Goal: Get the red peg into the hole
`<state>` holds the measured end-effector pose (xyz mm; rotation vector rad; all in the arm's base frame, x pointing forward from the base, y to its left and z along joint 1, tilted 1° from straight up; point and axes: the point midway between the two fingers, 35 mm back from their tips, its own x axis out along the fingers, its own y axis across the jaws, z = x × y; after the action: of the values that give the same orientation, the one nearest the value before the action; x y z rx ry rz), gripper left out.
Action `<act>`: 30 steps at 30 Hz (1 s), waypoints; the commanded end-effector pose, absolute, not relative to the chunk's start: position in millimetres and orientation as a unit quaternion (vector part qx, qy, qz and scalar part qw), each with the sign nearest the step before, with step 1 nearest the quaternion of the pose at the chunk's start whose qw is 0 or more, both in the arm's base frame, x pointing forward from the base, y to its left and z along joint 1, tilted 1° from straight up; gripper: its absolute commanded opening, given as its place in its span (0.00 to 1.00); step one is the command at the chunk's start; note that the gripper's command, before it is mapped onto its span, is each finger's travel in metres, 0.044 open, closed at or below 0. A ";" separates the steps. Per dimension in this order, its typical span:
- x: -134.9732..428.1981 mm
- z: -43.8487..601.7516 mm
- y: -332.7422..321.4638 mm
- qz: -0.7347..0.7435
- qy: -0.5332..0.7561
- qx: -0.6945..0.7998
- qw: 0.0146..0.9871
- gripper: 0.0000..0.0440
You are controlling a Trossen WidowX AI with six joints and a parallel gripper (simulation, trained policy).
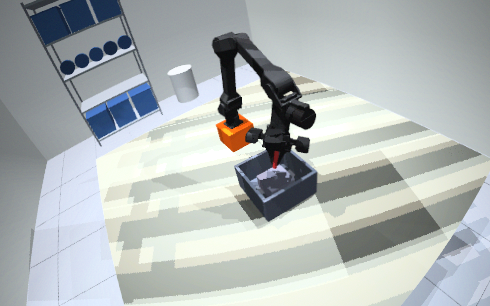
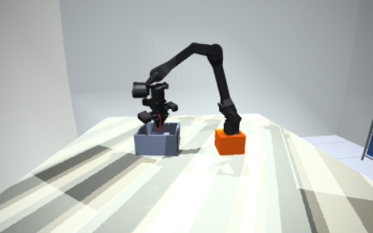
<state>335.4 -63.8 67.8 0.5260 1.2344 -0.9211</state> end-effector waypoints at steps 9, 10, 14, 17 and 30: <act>339.7 32.2 -74.2 -0.367 0.595 0.228 0.677 0.28; 340.2 29.8 -75.1 -0.365 0.598 0.230 0.675 0.32; 349.7 31.6 -83.0 -0.349 0.600 0.222 0.685 0.33; 358.4 34.1 -84.8 -0.343 0.600 0.228 0.686 0.48; 414.6 54.8 -85.1 -0.295 0.591 0.274 0.699 1.00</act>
<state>385.6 -91.1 47.2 0.5743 1.3915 -0.7177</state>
